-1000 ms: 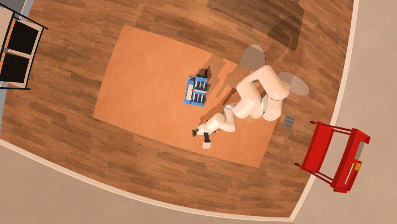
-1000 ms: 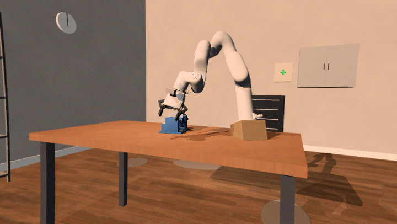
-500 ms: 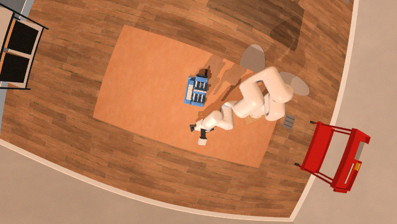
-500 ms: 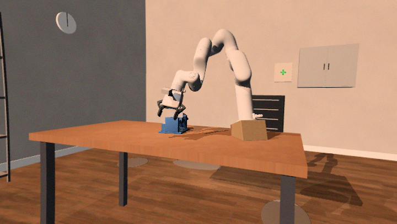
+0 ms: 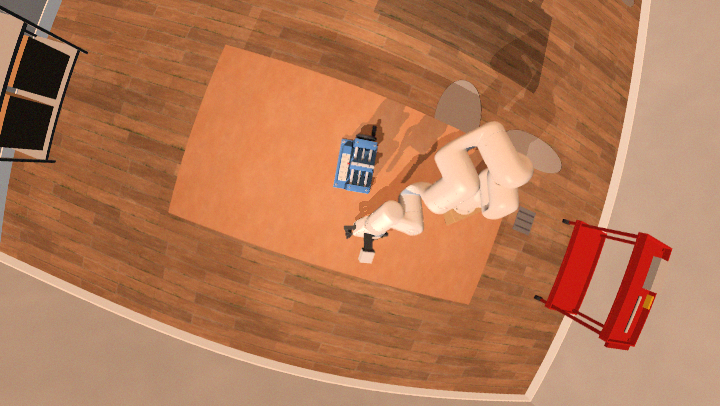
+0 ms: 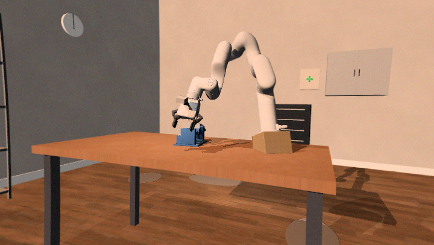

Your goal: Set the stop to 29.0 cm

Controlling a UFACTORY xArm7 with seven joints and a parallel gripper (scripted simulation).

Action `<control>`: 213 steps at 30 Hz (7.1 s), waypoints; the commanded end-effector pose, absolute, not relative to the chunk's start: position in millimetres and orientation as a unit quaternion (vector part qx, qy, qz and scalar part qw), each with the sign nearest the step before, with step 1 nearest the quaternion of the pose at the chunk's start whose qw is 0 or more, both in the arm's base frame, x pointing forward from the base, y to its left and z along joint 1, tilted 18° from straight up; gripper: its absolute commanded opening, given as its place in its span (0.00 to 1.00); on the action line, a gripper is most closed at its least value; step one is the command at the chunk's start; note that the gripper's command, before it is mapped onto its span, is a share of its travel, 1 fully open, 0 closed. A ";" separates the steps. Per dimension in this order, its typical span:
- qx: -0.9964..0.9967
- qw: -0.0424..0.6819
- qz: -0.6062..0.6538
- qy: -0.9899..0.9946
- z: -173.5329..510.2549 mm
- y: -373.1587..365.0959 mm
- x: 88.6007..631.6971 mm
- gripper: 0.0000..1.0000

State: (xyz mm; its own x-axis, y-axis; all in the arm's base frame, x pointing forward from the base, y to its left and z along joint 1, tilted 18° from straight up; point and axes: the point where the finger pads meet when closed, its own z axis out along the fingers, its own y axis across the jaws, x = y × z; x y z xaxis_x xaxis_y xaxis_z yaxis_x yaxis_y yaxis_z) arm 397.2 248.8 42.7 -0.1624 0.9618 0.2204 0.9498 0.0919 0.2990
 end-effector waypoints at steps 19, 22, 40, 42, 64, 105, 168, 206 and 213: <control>0.724 0.024 0.158 0.671 60.2 213.3 420.2 1.00; 0.724 0.024 0.158 0.671 60.2 213.3 420.2 1.00; 0.763 0.027 0.142 0.629 70.4 193.8 429.1 1.00; 0.763 0.027 0.142 0.629 70.4 193.8 429.1 1.00; 0.801 0.030 0.127 0.585 82.1 174.1 436.4 1.00; 0.924 0.031 0.074 0.375 140.1 96.8 446.6 1.00; 0.997 0.010 0.016 0.078 226.5 16.8 415.6 1.00; 0.997 0.011 0.011 -0.073 248.8 -12.7 402.7 1.00; 0.997 0.011 0.011 -0.073 248.8 -12.7 402.7 1.00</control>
State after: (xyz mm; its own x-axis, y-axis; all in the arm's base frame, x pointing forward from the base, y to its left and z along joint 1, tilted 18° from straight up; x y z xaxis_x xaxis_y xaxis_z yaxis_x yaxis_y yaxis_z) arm 401.7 -13.0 247.2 0.9894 -0.1442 0.0188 -0.1445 -0.9893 0.0203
